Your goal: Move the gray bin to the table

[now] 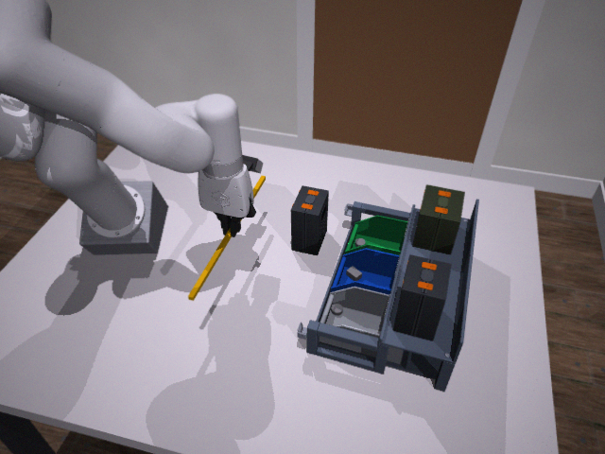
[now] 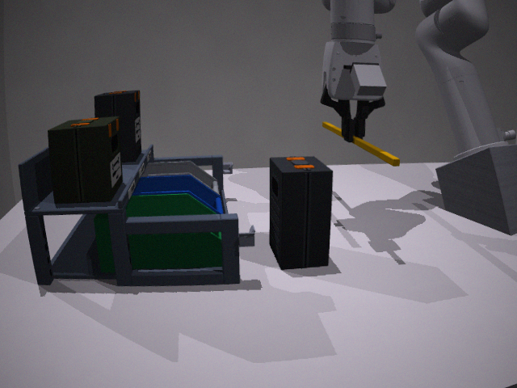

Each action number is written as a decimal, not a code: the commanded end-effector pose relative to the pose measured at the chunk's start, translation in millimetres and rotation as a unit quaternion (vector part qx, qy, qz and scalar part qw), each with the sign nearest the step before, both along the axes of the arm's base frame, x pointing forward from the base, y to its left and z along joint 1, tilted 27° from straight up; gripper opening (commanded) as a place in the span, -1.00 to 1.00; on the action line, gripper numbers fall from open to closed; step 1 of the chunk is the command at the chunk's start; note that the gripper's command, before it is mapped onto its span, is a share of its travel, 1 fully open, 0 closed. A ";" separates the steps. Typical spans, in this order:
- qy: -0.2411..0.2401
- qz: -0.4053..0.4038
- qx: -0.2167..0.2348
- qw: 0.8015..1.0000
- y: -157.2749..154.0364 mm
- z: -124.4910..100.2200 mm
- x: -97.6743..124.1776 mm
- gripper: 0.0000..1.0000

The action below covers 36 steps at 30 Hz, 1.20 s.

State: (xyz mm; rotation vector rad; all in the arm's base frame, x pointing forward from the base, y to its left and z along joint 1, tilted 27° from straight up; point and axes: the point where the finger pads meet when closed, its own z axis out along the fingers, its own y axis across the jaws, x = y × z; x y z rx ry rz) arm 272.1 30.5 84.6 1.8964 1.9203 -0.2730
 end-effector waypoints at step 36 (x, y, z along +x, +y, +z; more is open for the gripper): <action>-0.002 0.000 0.001 1.000 -16.1 -34.8 8.9 -1.00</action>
